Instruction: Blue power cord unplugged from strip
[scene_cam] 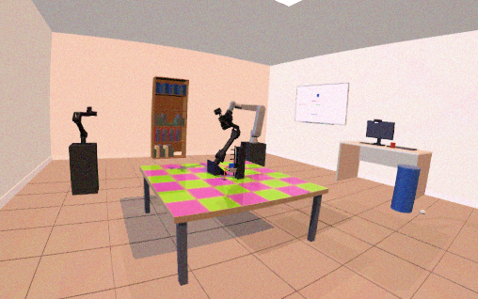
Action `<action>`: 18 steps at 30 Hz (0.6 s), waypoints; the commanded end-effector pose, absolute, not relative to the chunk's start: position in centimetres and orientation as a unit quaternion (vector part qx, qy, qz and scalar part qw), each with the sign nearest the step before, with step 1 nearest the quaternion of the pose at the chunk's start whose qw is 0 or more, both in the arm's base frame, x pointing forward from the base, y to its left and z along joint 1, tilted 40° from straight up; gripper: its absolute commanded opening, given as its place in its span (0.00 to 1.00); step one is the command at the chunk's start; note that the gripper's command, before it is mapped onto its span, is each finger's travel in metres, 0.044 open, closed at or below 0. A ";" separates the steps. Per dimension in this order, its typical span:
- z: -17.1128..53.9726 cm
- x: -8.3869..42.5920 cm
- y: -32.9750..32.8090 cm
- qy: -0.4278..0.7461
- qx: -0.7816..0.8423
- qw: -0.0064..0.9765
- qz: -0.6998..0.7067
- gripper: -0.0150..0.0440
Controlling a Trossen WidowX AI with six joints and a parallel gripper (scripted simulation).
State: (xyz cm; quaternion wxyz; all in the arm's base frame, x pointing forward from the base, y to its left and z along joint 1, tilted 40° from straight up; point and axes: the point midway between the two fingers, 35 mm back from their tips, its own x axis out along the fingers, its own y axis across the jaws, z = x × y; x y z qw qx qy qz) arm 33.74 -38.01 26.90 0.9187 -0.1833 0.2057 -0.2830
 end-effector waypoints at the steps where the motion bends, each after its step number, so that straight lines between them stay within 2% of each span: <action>1: 26.6 33.8 -37.9 0.208 -0.177 0.920 -0.281 0.89; 9: 16.6 35.9 -31.0 0.323 0.115 0.918 -0.198 0.53; 18: 8.8 34.3 -20.9 0.476 0.412 0.757 -0.174 0.53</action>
